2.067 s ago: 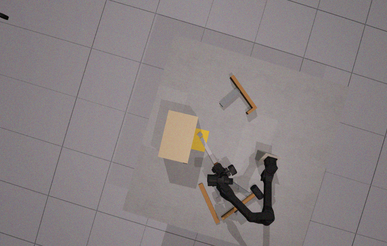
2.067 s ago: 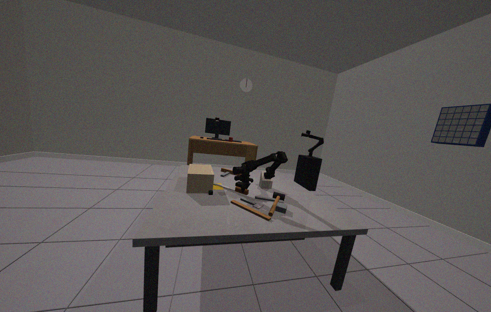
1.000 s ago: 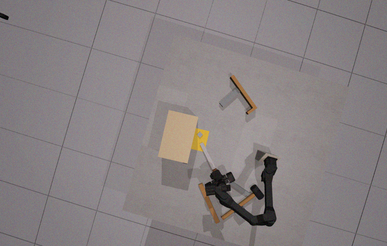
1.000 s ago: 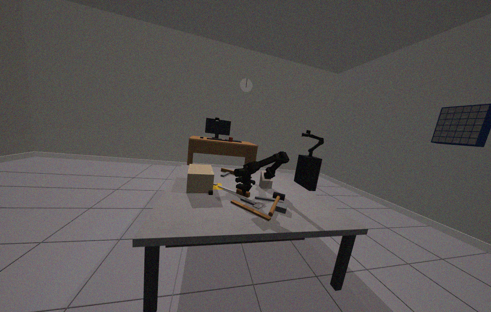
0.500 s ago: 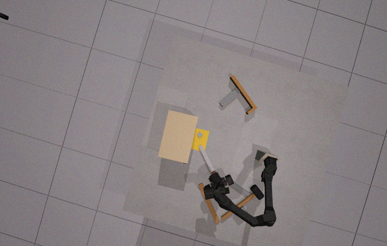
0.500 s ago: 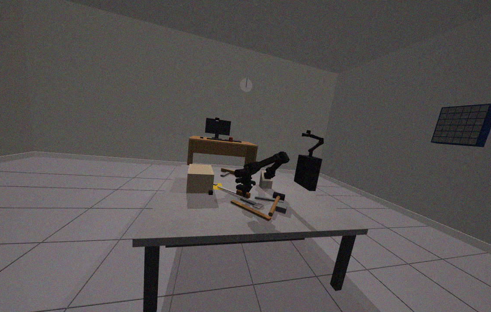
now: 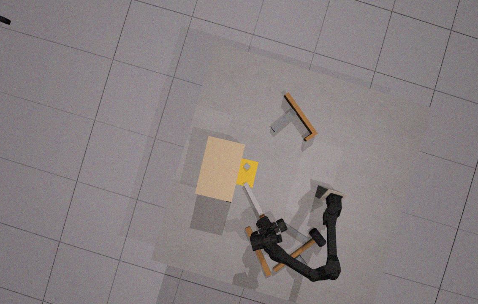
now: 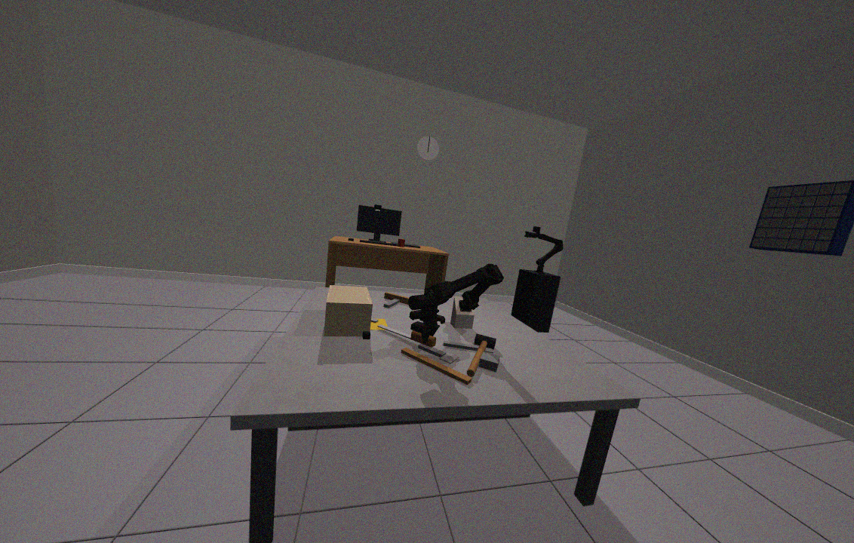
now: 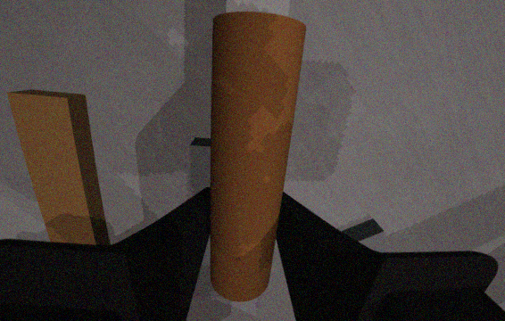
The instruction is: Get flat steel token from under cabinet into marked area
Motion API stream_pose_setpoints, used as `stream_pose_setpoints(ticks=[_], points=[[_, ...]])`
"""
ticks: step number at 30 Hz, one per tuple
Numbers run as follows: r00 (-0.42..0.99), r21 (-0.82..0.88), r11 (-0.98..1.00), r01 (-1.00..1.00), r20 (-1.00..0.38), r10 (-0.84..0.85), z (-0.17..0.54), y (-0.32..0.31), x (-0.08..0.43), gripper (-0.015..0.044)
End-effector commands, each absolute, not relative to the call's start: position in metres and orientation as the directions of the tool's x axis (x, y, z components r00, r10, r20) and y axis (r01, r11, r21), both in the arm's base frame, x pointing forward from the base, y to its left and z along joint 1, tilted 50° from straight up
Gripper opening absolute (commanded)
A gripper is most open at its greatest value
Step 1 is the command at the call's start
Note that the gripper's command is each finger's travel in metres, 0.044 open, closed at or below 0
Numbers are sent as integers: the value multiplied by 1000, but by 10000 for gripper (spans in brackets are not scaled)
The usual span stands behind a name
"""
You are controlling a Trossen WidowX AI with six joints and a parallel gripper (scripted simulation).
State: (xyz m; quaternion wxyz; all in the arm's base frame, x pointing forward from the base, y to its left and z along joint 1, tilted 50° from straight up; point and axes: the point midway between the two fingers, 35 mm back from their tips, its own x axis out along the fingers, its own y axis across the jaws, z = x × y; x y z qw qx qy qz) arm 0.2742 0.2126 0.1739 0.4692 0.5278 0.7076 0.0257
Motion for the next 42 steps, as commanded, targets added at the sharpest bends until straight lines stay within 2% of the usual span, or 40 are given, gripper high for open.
stream_pose_setpoints(ticks=[1,42], points=[[19,535,433,726,-644,764,177,210,281,0],[19,535,433,726,-645,764,151,198,308,0]])
